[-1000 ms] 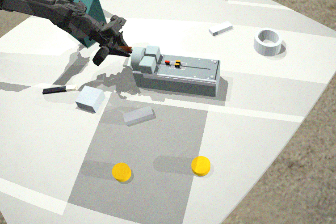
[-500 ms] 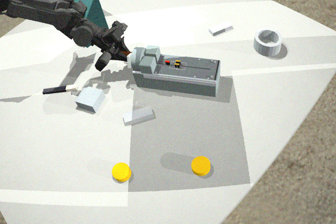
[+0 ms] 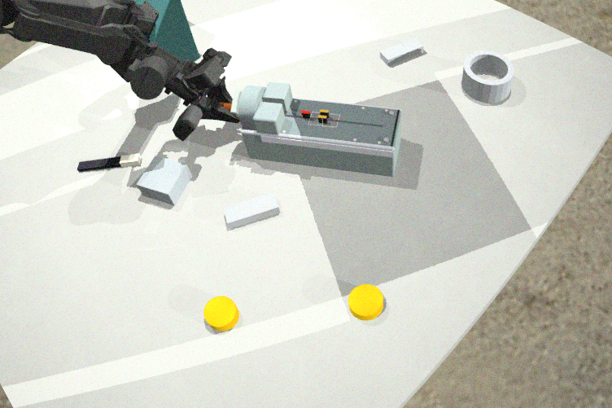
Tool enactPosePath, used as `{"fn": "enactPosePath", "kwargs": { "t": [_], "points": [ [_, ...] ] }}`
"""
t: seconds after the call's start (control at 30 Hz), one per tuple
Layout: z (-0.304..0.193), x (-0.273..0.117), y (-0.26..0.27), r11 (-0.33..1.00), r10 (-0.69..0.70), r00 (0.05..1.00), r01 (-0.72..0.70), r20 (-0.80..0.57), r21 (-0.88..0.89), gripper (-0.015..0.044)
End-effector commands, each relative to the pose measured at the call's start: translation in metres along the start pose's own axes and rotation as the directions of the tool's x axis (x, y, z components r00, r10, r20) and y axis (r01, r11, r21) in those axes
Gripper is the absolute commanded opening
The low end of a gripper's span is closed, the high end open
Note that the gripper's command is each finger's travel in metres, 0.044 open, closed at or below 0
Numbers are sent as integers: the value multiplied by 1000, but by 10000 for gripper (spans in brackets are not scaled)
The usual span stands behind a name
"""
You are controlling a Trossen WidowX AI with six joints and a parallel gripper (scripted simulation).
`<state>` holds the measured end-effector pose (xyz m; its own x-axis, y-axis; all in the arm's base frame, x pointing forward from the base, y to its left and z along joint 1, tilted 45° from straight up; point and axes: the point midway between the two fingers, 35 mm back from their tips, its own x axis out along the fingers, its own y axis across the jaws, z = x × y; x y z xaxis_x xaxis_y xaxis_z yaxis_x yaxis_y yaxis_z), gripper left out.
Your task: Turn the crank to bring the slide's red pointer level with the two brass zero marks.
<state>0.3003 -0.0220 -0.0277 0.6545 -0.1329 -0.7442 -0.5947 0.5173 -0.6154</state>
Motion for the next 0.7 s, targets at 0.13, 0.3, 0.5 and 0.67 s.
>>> {"fn": "enactPosePath", "kwargs": {
  "t": [0.13,0.3,0.5,0.67],
  "points": [
    [-4,4,-12,1000,-6,1000,6,-11,1,0],
    [-4,4,-16,1000,-7,1000,7,-11,1,0],
    [-4,4,-19,1000,-7,1000,7,-11,1,0],
    [-4,4,-20,1000,-7,1000,7,-11,1,0]
  ]
}}
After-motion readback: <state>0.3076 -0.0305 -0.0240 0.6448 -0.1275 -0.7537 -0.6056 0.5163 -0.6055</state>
